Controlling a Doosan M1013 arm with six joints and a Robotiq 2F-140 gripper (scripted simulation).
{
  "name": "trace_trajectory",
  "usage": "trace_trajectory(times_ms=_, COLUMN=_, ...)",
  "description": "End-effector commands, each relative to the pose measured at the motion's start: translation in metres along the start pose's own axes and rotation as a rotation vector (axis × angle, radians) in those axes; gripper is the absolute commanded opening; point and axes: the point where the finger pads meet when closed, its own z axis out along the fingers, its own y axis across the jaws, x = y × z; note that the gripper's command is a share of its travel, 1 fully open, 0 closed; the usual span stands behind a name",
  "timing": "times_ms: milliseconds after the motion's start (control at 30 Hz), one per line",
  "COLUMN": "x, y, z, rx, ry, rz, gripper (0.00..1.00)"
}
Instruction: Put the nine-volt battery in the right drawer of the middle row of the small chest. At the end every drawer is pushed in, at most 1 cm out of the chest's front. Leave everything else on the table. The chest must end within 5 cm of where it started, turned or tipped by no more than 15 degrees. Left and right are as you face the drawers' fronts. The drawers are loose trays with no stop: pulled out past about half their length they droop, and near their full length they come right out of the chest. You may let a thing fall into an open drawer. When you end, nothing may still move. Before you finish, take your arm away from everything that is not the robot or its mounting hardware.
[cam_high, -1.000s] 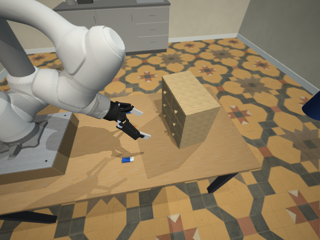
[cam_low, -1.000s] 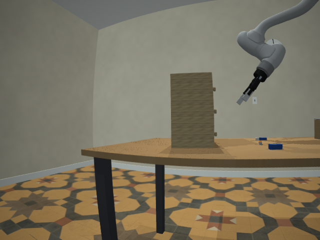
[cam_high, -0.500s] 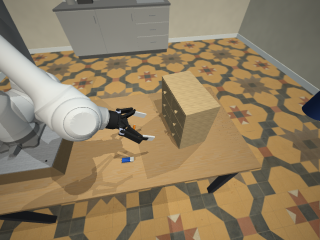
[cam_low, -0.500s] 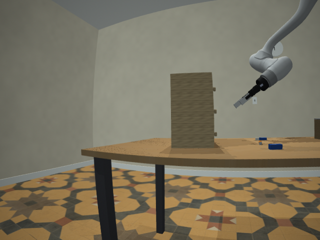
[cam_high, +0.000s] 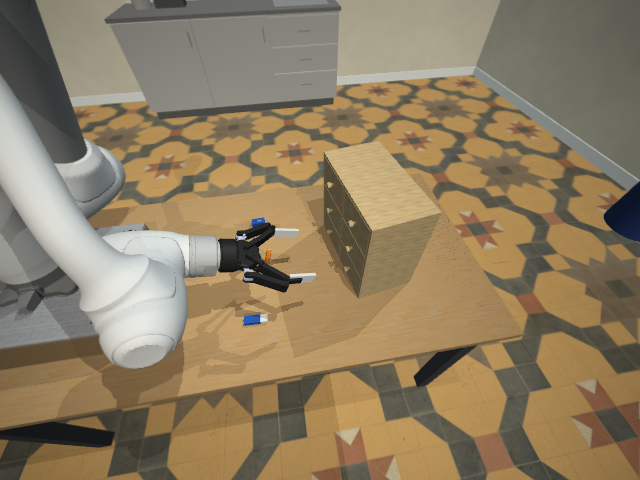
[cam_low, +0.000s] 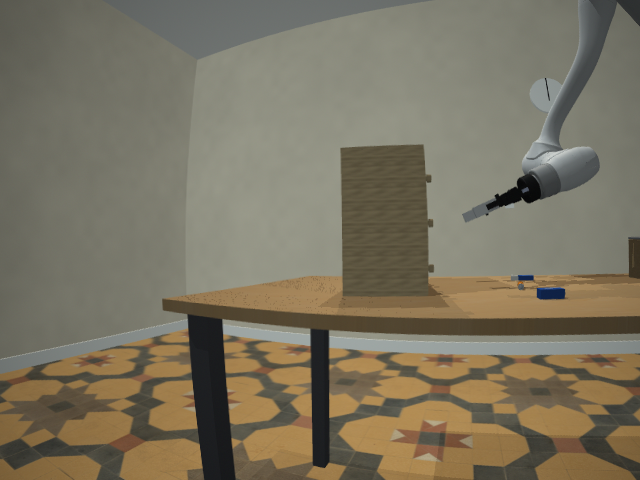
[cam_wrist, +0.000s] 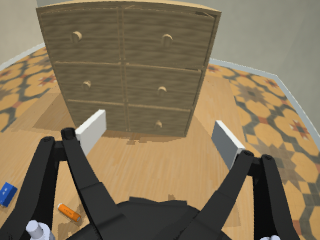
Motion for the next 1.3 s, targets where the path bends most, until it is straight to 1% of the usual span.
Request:
trace_trajectory(times_ms=0, x=-0.0007, y=-0.0007, z=0.0020, rx=0.001, ry=0.018, rz=0.000, gripper=1.00)
trace_trajectory(times_ms=400, x=-0.0017, y=-0.0005, z=0.0043, rx=0.000, ry=0.040, rz=0.000, gripper=1.00)
trace_trajectory(times_ms=433, x=-0.0017, y=-0.0005, z=0.0043, rx=0.000, ry=0.040, rz=0.000, gripper=0.20)
trace_trajectory(times_ms=1267, x=-0.0016, y=-0.0005, z=0.0050, rx=0.000, ry=0.040, rz=0.000, gripper=0.20)
